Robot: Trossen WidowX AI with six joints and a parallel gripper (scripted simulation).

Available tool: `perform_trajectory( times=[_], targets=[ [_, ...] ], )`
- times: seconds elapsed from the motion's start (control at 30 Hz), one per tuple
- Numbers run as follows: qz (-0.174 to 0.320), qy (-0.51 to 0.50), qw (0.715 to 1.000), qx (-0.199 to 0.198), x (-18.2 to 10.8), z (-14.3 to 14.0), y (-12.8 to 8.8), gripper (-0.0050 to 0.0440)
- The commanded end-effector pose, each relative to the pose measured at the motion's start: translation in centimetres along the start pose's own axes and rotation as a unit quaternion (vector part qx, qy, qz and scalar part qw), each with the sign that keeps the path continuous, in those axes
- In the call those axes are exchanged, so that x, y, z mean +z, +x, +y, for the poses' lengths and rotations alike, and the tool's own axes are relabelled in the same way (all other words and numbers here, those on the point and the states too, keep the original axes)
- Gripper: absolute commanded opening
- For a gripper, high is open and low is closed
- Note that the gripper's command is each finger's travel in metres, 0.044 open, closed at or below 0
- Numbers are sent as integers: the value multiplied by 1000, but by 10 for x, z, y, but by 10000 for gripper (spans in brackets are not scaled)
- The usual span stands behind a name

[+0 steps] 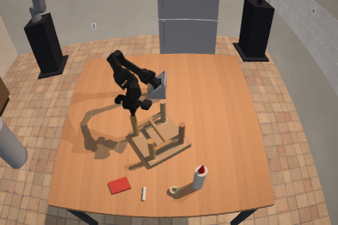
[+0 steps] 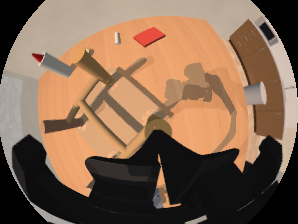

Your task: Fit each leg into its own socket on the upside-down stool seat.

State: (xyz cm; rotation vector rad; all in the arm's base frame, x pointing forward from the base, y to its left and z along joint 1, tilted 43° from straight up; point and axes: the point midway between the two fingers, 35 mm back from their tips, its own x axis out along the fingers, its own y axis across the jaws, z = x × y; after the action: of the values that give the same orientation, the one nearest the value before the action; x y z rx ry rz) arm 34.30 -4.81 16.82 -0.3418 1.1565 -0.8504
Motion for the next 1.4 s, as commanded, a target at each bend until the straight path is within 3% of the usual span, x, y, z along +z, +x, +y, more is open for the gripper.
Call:
perform_trajectory(
  times=[0.0, 1.37],
  targets=[
    [26, -3, 1000, -12, -7, 1, 21, 0],
    [26, -3, 1000, -12, -8, 1, 25, 0]
  ],
)
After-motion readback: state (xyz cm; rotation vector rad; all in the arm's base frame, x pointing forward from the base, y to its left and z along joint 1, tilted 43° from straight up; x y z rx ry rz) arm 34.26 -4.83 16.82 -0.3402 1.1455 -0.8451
